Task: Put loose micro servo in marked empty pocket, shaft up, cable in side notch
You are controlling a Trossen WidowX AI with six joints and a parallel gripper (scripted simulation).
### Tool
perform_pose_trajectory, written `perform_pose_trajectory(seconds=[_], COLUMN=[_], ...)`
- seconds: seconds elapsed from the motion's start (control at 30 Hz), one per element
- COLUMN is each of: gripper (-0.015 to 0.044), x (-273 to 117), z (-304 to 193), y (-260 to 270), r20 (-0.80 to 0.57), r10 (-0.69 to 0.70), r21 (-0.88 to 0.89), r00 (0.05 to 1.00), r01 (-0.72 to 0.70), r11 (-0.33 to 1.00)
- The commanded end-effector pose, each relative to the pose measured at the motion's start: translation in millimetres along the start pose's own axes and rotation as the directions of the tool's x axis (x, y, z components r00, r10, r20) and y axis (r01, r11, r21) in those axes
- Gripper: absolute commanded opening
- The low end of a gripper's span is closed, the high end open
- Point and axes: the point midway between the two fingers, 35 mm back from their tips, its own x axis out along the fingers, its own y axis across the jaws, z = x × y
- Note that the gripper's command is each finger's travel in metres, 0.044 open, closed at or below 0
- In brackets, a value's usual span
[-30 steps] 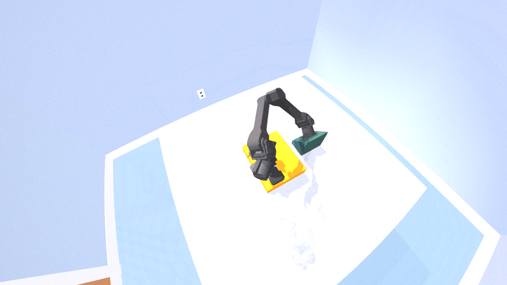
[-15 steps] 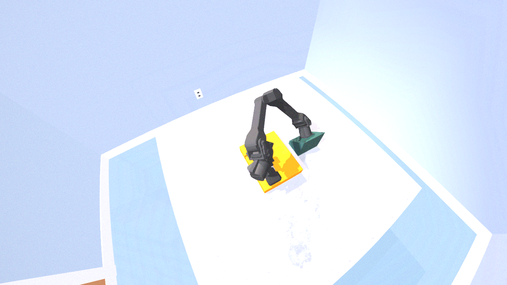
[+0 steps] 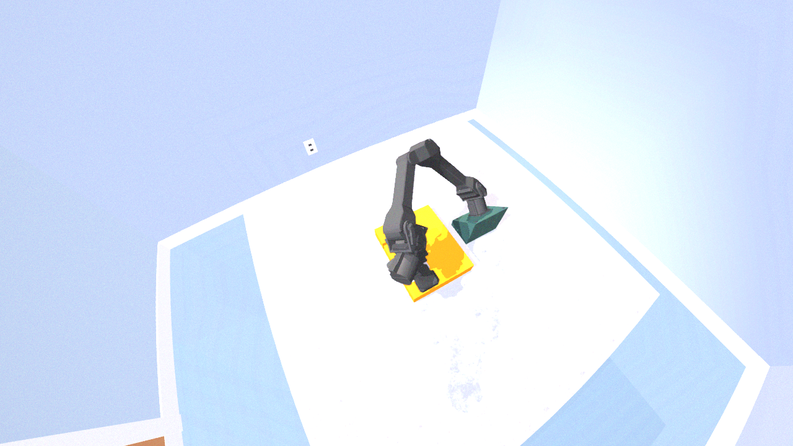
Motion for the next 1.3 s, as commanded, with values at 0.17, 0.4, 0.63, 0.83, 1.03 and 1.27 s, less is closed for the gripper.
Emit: perform_pose_trajectory(seconds=[0.17, 0.4, 0.63, 0.83, 1.03, 1.27], gripper=[0.0, 0.0, 0.0, 0.0105, 0.0187, 0.0187], x=[9, 17, 25, 26, 19, -9], z=[0, 0, 0, 0, 0, -5], y=[0, 0, 0, 0, 0, -1], r20=[0.006, 0.006, 0.006, 0.006, 0.006, 0.005], r10=[-0.006, -0.007, -0.007, -0.007, -0.006, -0.006], r21=[-0.006, -0.006, -0.006, -0.006, -0.006, -0.007], r00=[1.0, 1.0, 1.0, 1.0, 1.0, 1.0], r01=[0.006, 0.007, 0.007, 0.007, 0.007, 0.006], r11=[1.0, 1.0, 1.0, 1.0, 1.0, 1.0])
